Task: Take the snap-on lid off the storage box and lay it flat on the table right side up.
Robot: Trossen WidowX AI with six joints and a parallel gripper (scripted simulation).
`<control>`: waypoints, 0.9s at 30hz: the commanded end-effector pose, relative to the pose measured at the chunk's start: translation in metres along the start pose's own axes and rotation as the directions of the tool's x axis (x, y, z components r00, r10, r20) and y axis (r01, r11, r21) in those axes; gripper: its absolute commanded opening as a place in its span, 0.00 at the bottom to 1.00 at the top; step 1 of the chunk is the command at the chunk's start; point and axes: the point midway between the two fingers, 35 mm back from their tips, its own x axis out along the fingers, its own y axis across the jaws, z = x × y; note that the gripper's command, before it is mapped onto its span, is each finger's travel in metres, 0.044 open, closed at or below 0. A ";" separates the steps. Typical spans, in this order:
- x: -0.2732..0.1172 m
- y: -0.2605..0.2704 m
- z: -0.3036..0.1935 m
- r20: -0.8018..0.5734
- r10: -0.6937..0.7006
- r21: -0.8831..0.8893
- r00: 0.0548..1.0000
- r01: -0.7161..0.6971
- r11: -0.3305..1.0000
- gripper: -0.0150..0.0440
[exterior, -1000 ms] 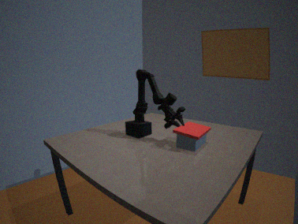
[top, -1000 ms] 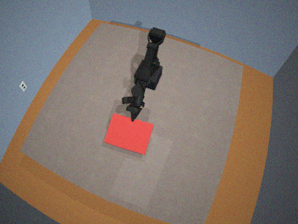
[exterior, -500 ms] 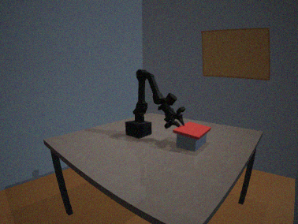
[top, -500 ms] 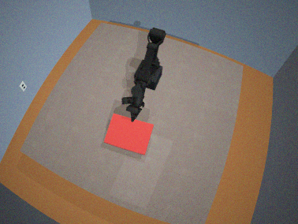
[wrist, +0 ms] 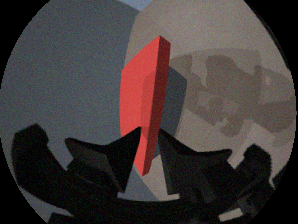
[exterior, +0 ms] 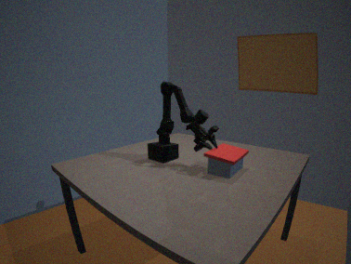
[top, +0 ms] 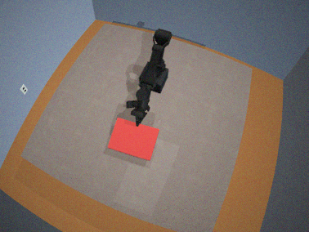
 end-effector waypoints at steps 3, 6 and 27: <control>0.001 0.001 0.000 0.001 0.001 0.000 1.000 -0.001 1.000 0.25; 0.001 0.001 0.000 0.001 0.001 0.000 1.000 -0.001 1.000 0.25; -0.008 0.012 0.000 0.003 0.006 0.002 1.000 -0.006 1.000 0.25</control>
